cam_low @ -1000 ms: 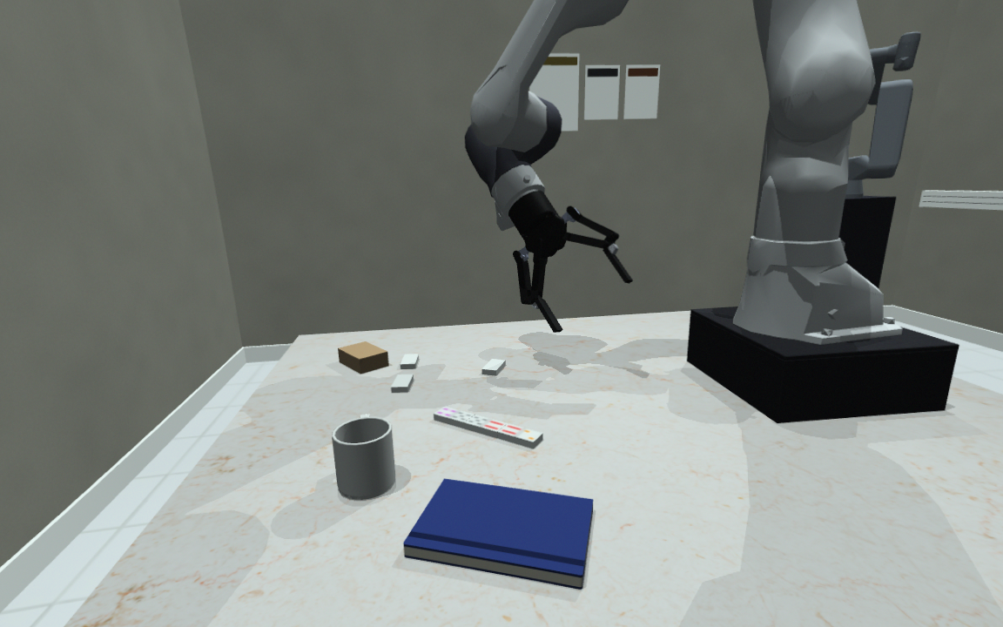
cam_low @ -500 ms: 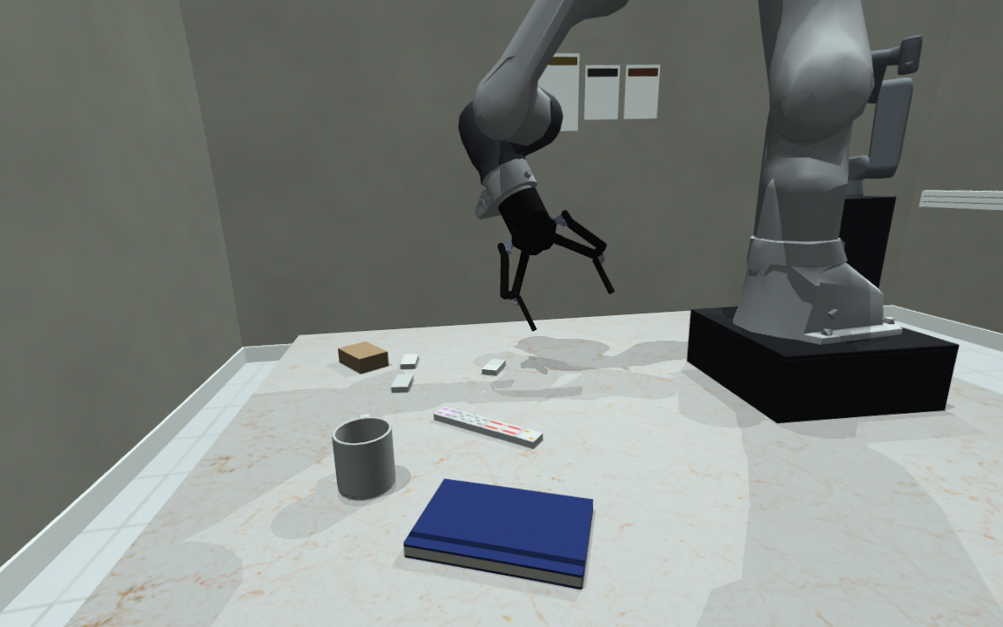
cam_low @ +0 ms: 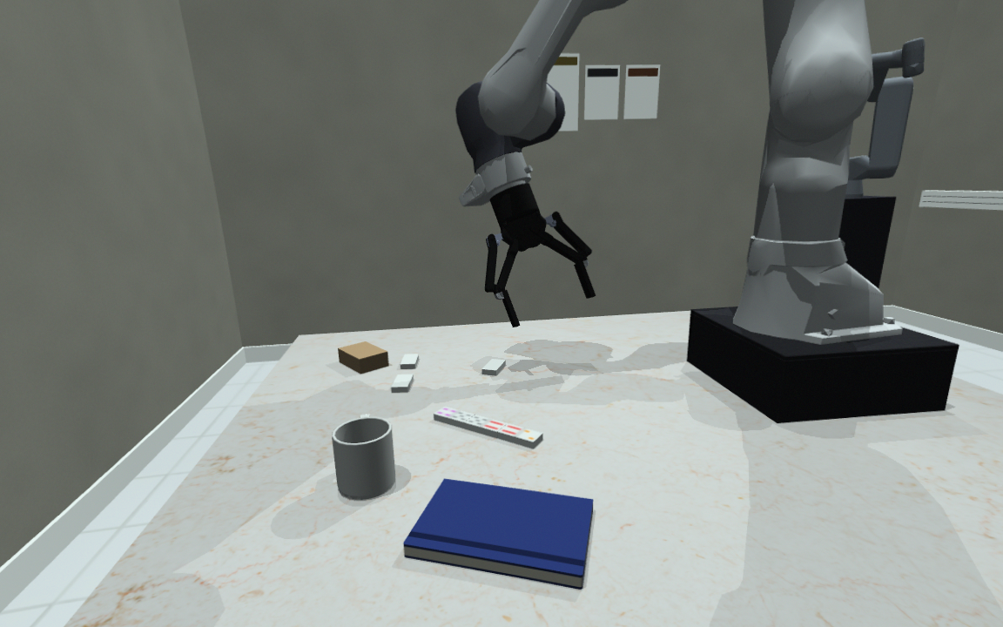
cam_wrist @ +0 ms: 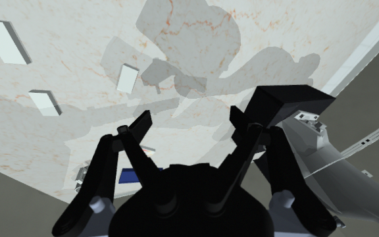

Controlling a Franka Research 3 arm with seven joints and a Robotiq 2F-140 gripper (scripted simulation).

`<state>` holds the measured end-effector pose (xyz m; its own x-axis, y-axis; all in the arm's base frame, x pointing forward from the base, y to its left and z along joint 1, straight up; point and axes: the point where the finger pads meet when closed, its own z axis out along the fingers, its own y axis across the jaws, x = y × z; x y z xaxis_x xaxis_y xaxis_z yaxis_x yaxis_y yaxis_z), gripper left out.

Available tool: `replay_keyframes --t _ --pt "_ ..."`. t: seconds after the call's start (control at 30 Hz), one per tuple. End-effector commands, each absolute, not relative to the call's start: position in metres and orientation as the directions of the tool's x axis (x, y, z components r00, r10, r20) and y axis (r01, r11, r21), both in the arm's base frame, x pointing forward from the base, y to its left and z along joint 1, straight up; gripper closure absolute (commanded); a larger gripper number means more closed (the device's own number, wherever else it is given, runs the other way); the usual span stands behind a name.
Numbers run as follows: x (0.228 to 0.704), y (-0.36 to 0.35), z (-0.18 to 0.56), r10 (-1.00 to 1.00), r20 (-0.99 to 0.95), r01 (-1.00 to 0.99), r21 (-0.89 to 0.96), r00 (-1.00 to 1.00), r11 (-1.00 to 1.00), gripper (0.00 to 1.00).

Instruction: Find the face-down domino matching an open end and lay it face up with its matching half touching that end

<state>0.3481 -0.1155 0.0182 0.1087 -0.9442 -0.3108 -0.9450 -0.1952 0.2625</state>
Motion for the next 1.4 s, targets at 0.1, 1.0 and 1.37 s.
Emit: replay_keyframes --t 0.1,1.0,1.37 --pt "0.370 -0.126 0.018 -0.876 -0.282 -0.889 0.129 0.391 -0.438 0.00" --pt "0.425 -0.136 0.033 -0.611 -0.101 -0.613 0.014 0.785 -0.790 0.00" --pt "0.446 -0.136 0.042 -0.465 -0.025 -0.465 0.007 0.885 -0.885 0.00"
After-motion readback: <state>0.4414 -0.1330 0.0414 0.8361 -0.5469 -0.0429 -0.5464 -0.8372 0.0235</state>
